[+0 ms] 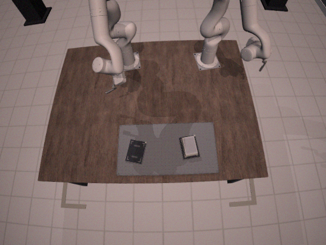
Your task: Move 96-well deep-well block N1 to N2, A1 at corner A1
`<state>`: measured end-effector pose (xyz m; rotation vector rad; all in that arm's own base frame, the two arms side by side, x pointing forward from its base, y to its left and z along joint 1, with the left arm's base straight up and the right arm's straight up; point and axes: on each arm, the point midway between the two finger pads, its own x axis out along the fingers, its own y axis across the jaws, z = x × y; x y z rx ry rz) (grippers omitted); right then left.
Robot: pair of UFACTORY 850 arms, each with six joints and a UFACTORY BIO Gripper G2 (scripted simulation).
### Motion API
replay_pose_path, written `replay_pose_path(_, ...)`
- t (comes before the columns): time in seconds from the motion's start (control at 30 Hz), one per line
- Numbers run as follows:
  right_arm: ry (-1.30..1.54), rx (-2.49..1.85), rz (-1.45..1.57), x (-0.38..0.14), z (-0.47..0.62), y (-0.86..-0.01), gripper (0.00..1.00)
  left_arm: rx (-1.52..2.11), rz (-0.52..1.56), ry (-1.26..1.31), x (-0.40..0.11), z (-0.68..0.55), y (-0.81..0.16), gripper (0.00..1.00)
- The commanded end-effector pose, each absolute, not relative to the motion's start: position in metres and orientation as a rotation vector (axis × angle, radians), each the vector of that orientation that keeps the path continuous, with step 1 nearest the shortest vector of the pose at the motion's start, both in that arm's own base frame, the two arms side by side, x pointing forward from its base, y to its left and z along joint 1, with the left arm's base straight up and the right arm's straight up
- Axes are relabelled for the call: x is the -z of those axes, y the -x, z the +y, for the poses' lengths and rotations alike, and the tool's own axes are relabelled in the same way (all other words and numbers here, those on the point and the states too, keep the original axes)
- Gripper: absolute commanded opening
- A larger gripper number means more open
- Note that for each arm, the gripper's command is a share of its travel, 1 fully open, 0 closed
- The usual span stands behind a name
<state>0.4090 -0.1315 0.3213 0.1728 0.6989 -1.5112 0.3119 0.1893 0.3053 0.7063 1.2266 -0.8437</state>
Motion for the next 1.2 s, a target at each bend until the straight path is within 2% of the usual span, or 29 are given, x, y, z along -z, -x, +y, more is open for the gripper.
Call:
replay_pose_path(0.0, -0.174, 1.511, 0.697, -0.322, -0.132, -0.410, 1.00, 0.779, 1.293, -0.684, -0.305, 0.186, -0.275, 1.00)
replay_pose_path(0.63, -0.174, 1.511, 0.697, -0.322, -0.132, -0.410, 1.00, 0.660, 1.436, -0.639, -0.301, 0.177, -0.201, 1.00)
replay_pose_path(1.17, -0.174, 1.511, 0.697, -0.322, -0.132, -0.410, 1.00, 0.629, 1.476, -0.628, -0.300, 0.174, -0.181, 1.00)
